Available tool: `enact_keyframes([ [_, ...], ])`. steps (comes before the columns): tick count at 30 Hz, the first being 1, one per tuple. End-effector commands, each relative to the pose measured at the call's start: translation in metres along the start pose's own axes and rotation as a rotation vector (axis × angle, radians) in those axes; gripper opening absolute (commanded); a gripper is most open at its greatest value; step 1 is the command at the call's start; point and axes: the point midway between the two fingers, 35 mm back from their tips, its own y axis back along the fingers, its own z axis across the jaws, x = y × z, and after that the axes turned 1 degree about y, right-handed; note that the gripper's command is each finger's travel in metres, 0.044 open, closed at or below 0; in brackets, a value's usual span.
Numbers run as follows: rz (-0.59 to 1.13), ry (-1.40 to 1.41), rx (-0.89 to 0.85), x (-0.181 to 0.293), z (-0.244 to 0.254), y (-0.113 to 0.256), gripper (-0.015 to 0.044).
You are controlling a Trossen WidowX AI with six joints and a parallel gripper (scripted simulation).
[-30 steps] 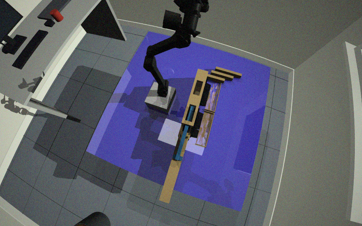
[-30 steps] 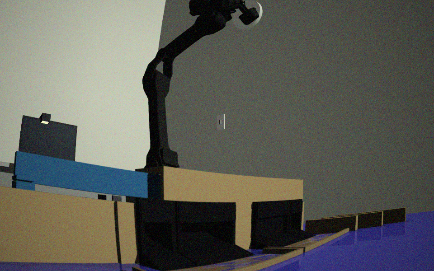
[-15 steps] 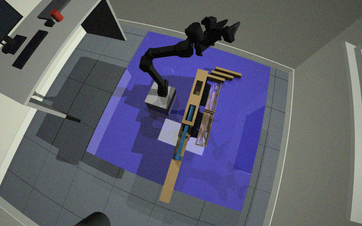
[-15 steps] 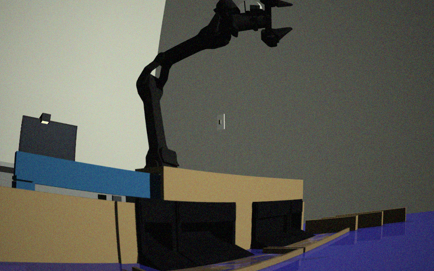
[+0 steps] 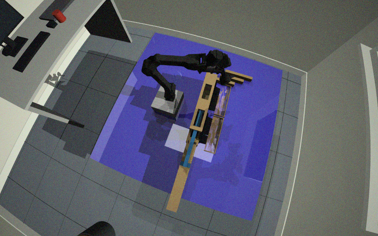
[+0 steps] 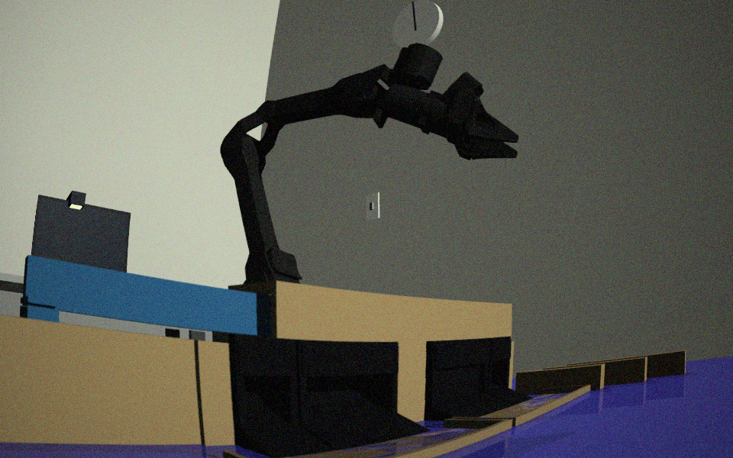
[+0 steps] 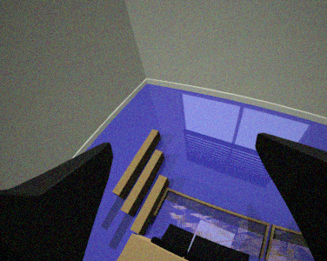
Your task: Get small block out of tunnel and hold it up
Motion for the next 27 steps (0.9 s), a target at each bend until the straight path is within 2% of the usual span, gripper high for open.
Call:
enact_keyframes([
  [1,0.222,-0.151,0.096,0.072,-0.014,0.0,0.044],
  [8,0.559,-0.343,0.278,0.18,-0.028,0.027,0.044],
  [18,0.562,-0.386,0.317,0.18,-0.039,0.027,0.044],
  [23,0.518,-0.61,0.506,0.172,-0.099,0.031,0.044],
  [27,0.481,-0.814,0.688,0.174,-0.16,0.047,0.044],
])
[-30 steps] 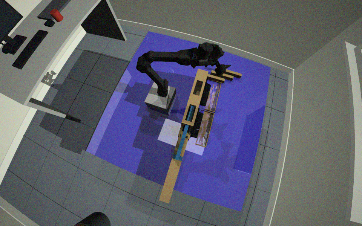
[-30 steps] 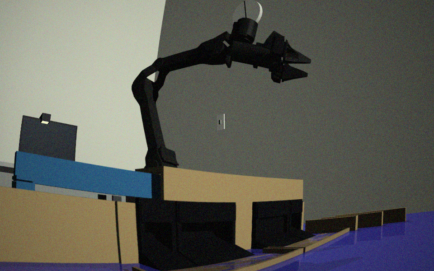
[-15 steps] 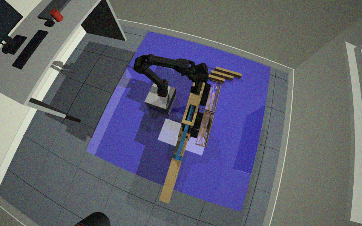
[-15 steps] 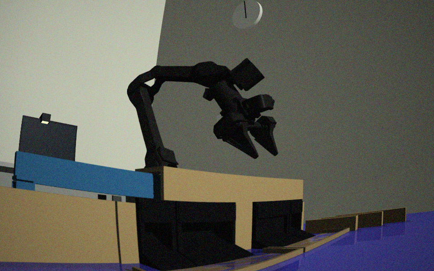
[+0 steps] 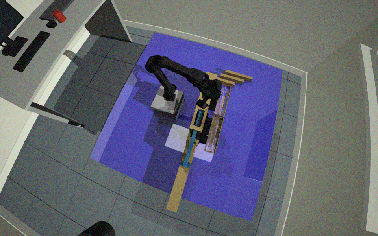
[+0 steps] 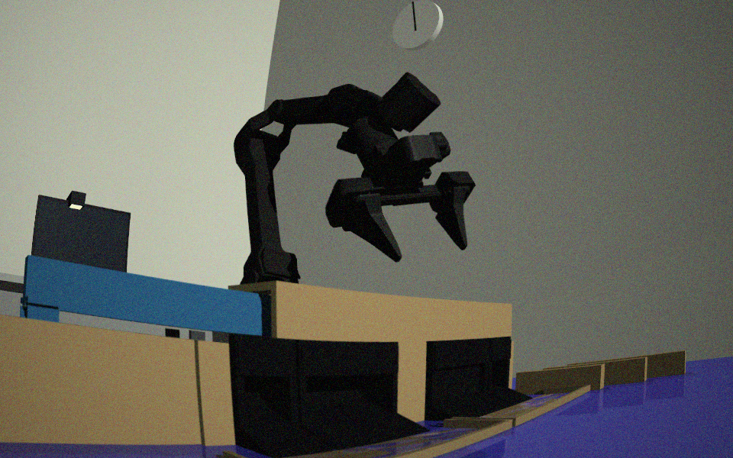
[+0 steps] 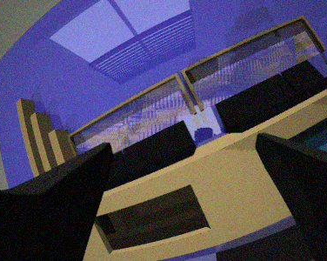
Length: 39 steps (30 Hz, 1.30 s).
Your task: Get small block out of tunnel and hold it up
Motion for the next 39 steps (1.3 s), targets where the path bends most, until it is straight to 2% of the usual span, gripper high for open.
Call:
enact_keyframes([
  [1,-0.009,-0.24,0.121,-0.031,-0.054,-0.007,0.044],
  [8,-0.014,-0.654,0.322,-0.06,-0.17,-0.007,0.044],
  [15,-0.003,-1.052,0.389,-0.047,-0.249,-0.016,0.044],
  [39,-0.002,-1.079,0.391,-0.035,-0.259,-0.038,0.044],
])
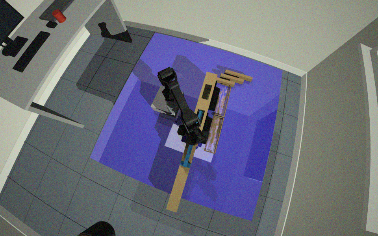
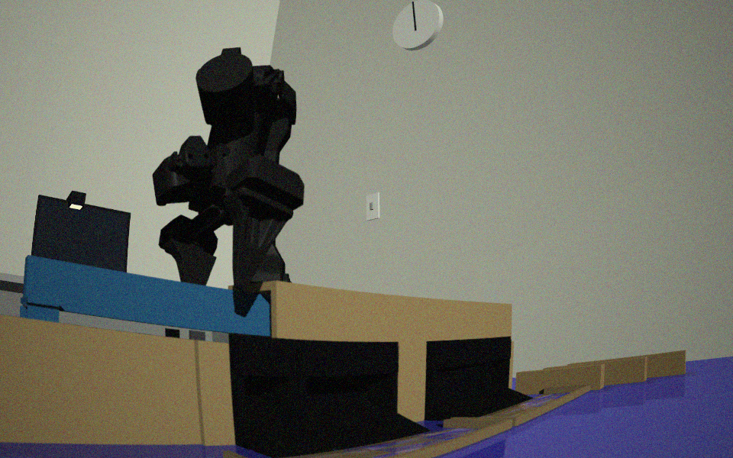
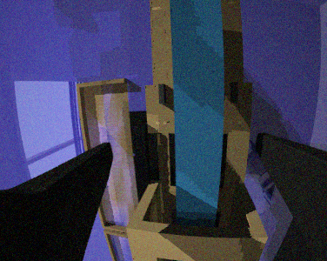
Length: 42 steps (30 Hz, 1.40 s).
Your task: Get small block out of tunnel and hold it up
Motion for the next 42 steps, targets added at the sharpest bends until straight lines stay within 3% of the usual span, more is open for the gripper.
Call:
enact_keyframes([
  [1,0.007,-0.004,0.0,0.003,-0.002,-0.008,0.044],
  [9,0.007,-0.004,0.0,0.006,-0.004,-0.02,0.044],
  [22,0.0,0.0,0.0,0.003,-0.003,-0.014,0.0099],
  [27,0.0,0.0,0.0,0.003,-0.003,-0.014,0.0065],
  [30,0.0,0.0,0.0,0.0,-0.003,-0.015,0.0],
  [42,0.001,-0.002,0.0,-0.035,-0.004,-0.025,0.0],
])
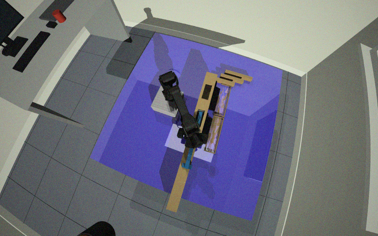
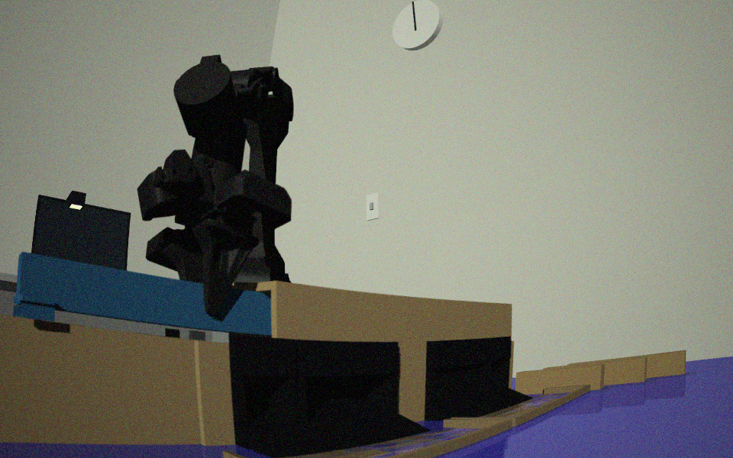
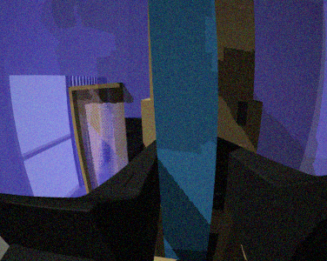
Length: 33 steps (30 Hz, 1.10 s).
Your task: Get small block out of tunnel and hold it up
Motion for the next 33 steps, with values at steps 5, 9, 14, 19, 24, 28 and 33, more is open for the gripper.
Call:
enact_keyframes([
  [5,-0.037,-0.025,-0.005,-0.04,-0.005,-0.008,0.0],
  [9,-0.037,-0.025,-0.005,-0.045,-0.006,-0.01,0.0],
  [14,-0.037,-0.025,-0.005,-0.045,-0.006,-0.01,0.0],
  [19,-0.037,-0.025,-0.005,-0.045,-0.006,-0.01,0.0],
  [24,-0.037,-0.025,-0.005,-0.045,-0.006,-0.01,0.0],
  [28,-0.037,-0.025,-0.005,-0.045,-0.006,-0.01,0.0],
  [33,-0.037,-0.025,-0.005,-0.045,-0.006,-0.01,0.0],
])
